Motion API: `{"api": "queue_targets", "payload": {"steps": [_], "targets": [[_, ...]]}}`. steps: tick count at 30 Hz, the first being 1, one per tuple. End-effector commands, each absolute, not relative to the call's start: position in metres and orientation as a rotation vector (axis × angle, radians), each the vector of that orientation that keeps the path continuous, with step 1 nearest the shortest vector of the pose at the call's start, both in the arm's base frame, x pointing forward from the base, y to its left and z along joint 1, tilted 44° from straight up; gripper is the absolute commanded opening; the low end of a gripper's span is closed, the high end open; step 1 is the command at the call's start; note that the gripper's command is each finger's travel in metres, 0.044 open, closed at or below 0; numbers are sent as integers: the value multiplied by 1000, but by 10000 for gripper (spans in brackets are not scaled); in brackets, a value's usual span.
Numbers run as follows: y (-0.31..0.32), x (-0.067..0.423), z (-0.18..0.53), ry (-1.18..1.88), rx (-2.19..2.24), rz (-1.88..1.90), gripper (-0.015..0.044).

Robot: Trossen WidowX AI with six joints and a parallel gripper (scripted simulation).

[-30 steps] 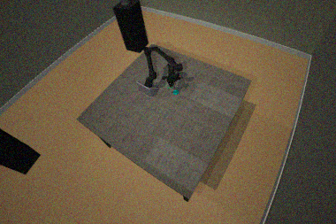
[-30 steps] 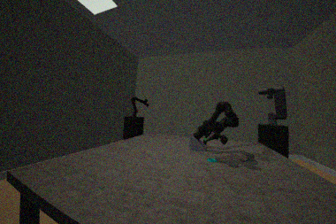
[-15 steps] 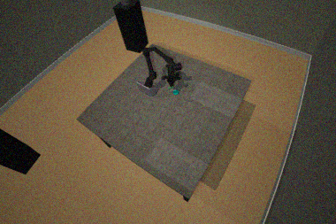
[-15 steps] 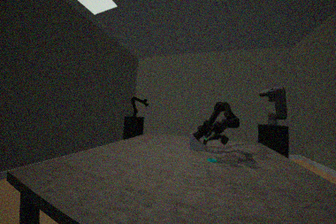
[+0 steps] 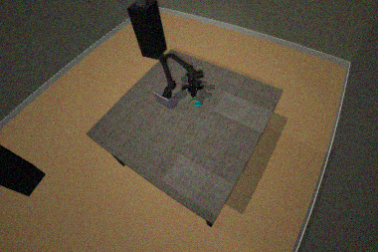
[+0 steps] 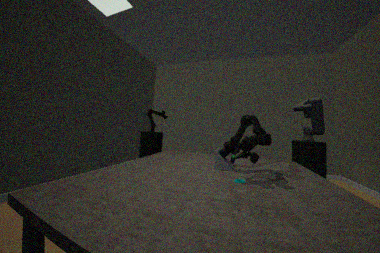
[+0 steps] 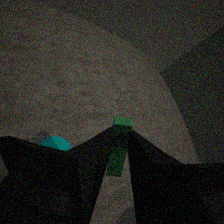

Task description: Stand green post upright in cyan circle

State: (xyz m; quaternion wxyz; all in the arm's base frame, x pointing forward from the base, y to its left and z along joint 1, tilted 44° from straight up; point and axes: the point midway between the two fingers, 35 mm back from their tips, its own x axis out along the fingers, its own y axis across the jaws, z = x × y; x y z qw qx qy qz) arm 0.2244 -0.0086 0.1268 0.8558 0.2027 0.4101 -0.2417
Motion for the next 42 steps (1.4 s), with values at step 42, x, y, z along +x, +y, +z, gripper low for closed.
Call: {"api": "queue_targets", "payload": {"steps": [42], "targets": [[-6, 225, 143, 536, 528, -550, 23]]}}
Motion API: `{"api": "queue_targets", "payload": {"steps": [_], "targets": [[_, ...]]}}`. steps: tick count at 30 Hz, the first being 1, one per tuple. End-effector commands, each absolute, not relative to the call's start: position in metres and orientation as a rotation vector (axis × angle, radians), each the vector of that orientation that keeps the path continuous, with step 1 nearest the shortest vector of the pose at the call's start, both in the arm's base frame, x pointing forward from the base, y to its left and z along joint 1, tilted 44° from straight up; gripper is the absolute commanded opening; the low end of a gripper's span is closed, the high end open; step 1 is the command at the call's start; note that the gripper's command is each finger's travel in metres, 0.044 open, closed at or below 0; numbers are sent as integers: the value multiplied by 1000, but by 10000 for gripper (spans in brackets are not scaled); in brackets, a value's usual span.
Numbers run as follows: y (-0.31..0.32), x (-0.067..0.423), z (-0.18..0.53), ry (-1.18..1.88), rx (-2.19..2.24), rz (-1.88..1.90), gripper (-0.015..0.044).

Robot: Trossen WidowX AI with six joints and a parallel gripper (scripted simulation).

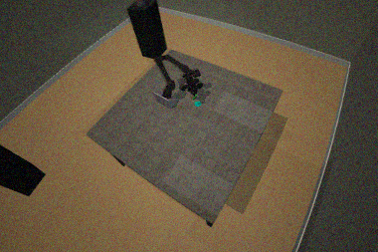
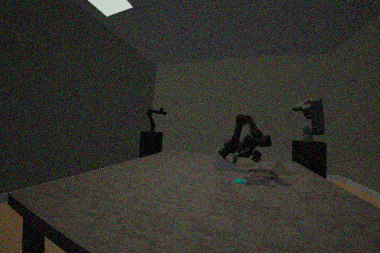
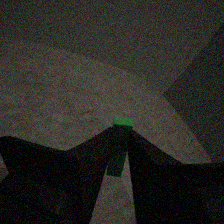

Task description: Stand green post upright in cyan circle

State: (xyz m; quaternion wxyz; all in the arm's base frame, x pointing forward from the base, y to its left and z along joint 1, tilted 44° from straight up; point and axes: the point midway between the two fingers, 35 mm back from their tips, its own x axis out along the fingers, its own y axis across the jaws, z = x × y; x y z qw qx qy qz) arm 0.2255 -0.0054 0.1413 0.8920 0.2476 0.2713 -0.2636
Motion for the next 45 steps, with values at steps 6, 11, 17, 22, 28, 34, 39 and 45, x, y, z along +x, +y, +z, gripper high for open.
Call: {"api": "queue_targets", "payload": {"steps": [6, 11, 17, 22, 28, 34, 39, 45], "targets": [[-5, 224, 145, 493, 548, -552, 23], [-5, 224, 147, 458, 567, -552, 23], [-4, 223, 149, 415, 590, -552, 23], [-4, 223, 151, 380, 610, -551, 23], [-3, 222, 153, 339, 636, -550, 23], [-3, 220, 155, 297, 664, -547, 23], [-3, 219, 157, 263, 688, -545, 23], [-2, 218, 159, 223, 718, -542, 23]]}}
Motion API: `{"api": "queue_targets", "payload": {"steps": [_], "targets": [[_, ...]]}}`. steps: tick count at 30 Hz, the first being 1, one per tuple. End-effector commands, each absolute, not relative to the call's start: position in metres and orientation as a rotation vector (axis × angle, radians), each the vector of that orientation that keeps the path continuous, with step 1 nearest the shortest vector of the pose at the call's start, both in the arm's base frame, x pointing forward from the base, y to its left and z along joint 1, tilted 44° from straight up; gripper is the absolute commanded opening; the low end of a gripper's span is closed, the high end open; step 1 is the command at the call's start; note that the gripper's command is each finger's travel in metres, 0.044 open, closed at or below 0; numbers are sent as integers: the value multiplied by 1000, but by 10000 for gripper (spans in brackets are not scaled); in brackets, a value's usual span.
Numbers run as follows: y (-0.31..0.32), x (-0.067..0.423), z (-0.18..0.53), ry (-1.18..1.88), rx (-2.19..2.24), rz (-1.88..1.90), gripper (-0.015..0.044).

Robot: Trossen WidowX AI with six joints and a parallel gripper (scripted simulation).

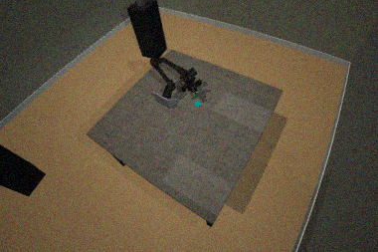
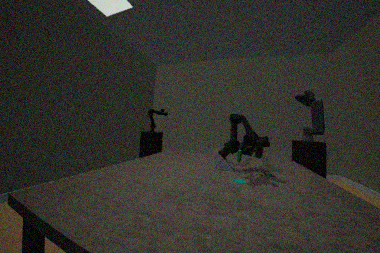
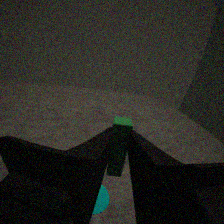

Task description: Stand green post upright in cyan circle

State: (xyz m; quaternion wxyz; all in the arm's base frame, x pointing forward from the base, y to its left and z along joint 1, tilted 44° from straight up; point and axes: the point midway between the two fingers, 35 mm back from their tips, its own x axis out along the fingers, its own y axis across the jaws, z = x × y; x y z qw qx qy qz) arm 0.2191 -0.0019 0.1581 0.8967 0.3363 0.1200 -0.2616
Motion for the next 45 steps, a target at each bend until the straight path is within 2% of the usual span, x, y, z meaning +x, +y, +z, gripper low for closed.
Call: {"api": "queue_targets", "payload": {"steps": [1, 18, 45], "targets": [[-2, 218, 159, 216, 723, -541, 23], [-2, 213, 164, 109, 811, -529, 23], [13, 221, 151, 119, 818, -537, 23]]}}
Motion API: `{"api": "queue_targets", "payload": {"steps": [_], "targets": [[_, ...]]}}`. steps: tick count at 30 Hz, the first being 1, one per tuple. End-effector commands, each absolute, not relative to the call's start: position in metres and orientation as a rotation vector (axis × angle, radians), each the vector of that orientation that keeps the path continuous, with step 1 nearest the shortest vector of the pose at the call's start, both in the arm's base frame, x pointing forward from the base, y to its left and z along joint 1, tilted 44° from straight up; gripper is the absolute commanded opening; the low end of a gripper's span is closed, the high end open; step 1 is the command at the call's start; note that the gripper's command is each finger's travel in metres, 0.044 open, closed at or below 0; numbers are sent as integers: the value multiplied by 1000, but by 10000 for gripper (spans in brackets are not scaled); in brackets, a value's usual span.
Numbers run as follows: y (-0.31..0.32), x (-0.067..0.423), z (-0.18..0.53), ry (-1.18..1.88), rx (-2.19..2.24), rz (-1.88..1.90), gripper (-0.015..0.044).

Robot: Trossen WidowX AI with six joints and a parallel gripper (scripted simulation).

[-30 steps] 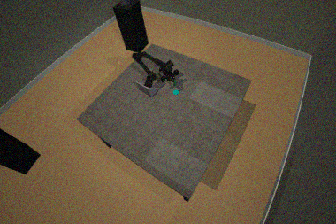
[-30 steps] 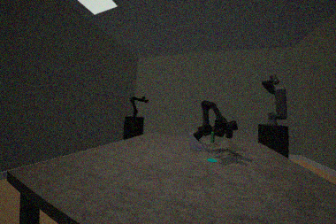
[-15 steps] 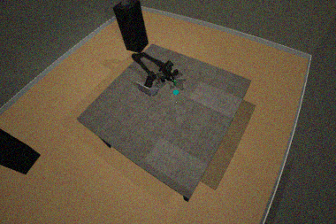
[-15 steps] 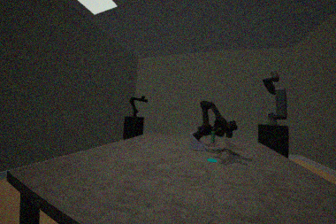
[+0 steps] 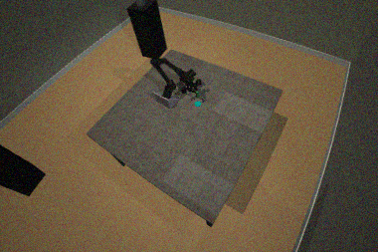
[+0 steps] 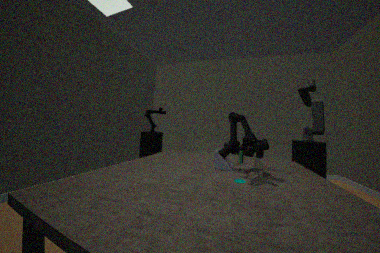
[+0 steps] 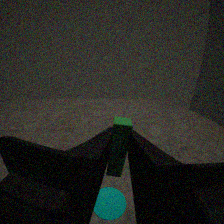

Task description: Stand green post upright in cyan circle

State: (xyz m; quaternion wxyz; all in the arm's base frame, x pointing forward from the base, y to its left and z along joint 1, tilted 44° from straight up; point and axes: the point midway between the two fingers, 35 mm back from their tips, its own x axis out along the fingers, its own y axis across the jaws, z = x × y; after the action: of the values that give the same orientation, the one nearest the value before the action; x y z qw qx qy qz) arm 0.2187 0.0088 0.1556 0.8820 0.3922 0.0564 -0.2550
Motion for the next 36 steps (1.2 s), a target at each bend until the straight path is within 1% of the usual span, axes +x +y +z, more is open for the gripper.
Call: {"api": "queue_targets", "payload": {"steps": [1, 36], "targets": [[15, 222, 149, 120, 818, -537, 23], [61, 230, 96, 113, 813, -531, 23]]}}
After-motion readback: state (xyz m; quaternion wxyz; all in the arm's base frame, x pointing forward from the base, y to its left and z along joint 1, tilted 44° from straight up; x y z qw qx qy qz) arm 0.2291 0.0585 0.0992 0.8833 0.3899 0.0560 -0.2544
